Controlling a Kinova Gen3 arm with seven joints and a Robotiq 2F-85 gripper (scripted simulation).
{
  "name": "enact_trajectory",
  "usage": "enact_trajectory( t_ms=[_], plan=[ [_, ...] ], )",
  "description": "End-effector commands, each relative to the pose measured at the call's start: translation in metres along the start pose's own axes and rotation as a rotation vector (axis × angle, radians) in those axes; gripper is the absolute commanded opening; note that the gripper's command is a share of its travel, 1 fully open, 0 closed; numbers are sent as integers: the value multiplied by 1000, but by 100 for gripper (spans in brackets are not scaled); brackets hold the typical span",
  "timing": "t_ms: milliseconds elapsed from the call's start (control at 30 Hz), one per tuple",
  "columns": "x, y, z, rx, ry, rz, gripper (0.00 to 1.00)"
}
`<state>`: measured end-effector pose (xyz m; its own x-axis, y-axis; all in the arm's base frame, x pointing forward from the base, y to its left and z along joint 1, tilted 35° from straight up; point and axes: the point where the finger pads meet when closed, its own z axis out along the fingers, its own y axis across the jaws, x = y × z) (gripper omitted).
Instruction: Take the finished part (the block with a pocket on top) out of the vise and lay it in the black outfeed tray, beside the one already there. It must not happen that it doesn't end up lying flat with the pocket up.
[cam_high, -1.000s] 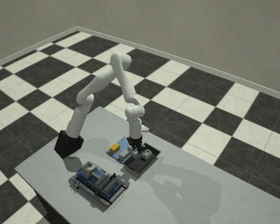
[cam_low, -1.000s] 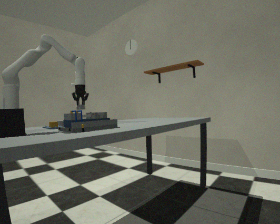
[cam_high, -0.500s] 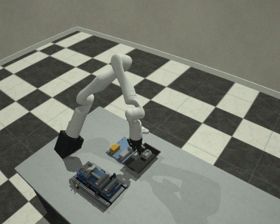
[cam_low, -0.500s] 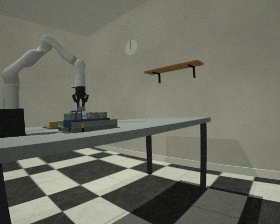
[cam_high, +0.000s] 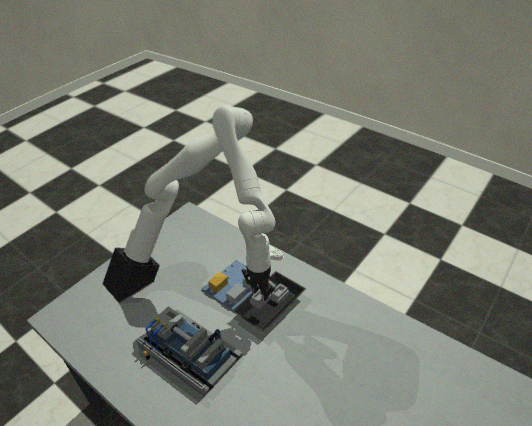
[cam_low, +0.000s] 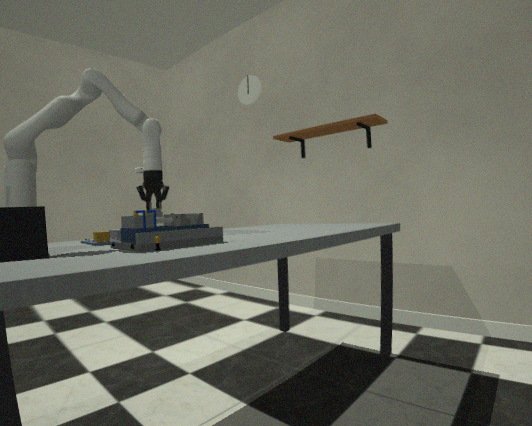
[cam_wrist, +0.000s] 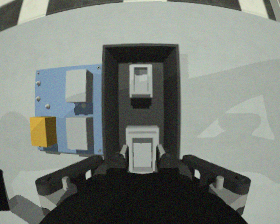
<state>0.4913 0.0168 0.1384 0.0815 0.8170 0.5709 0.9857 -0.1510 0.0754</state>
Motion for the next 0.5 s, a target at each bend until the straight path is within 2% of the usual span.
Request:
enact_trajectory(
  t_ms=[0,467],
  plan=[
    [0,-1,6,4,1,1,0],
    [0,-1,31,4,1,1,0]
  ],
)
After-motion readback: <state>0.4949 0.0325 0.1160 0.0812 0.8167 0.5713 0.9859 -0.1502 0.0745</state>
